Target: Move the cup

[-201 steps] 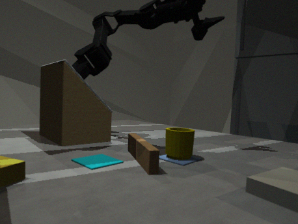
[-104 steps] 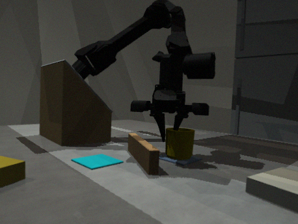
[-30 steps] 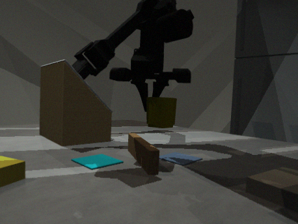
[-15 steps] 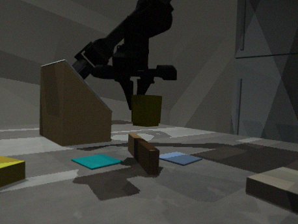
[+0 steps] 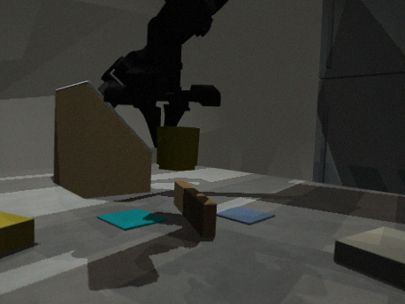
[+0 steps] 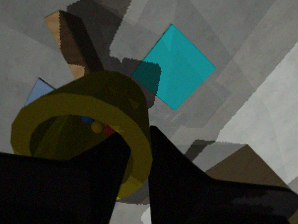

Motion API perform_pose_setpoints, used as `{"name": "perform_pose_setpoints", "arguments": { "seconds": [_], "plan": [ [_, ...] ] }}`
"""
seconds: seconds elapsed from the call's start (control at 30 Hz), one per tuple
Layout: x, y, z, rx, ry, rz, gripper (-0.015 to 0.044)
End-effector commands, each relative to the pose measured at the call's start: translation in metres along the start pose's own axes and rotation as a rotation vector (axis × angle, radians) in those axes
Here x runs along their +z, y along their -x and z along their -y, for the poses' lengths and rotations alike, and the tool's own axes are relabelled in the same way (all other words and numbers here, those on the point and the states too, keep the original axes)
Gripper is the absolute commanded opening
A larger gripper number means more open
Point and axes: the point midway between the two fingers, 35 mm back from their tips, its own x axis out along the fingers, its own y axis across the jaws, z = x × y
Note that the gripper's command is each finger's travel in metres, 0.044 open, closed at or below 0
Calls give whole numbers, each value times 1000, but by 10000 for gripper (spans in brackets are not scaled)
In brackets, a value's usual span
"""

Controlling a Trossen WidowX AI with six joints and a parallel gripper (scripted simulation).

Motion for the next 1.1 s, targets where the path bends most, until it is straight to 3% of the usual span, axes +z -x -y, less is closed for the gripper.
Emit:
{"name": "perform_pose_setpoints", "arguments": {
  "seconds": [0.0, 1.07],
  "plan": [
    [5, -2, 12, -9, -7, -6, 0],
    [30, -10, 64, -10, -8, -4, 0]
  ]
}}
